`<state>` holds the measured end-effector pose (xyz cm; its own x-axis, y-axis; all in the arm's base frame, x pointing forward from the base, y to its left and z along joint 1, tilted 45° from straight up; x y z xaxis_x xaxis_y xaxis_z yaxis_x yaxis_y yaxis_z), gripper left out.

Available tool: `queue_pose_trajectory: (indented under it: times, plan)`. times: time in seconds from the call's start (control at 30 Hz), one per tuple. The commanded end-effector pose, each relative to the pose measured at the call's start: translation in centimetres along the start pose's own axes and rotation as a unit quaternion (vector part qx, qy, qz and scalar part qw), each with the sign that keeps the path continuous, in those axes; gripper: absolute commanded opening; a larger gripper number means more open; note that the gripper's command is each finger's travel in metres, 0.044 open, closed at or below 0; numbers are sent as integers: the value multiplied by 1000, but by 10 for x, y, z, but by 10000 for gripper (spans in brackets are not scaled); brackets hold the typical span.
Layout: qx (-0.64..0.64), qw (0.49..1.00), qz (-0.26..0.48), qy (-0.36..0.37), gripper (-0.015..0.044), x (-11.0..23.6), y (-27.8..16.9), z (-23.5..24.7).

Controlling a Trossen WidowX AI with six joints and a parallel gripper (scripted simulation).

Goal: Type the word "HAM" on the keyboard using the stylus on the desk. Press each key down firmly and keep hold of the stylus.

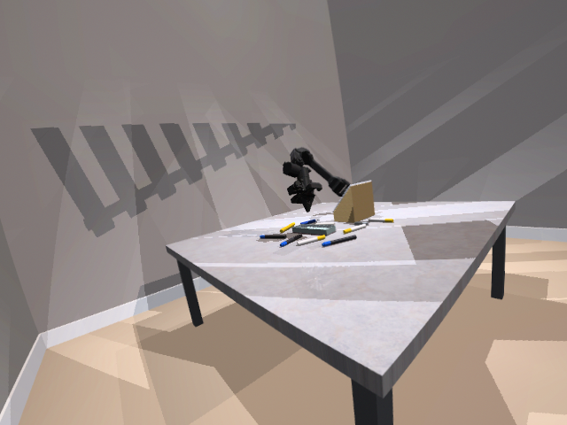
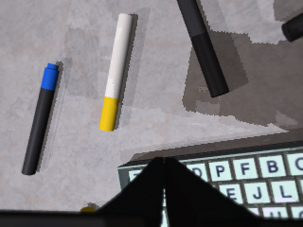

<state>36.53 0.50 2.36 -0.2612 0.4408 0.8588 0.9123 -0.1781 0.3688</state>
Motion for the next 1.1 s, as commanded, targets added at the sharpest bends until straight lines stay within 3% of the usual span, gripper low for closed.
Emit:
queue_pose_trajectory:
  times: [0.0,0.2,0.63,0.83,1.07]
  plan:
    - [56,992,67,-87,0,-31,-29,10]
    - [131,966,127,-182,0,-60,-62,15]
    - [131,966,127,-182,0,-60,-62,15]
    - [132,966,127,-183,0,-41,-37,-42]
    - [132,966,127,-184,0,-41,-36,-45]
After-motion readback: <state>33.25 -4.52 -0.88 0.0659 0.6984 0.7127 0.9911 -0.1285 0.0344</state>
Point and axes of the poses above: the point midway between the two fingers, 35 mm back from their tips, its own x axis back along the fingers, its own z axis across the jaws, y = z × x, the point moved 1 cm from there along x, back along the fingers, and after that the axes turned 5 degrees about -x, right-handed, at the moved point
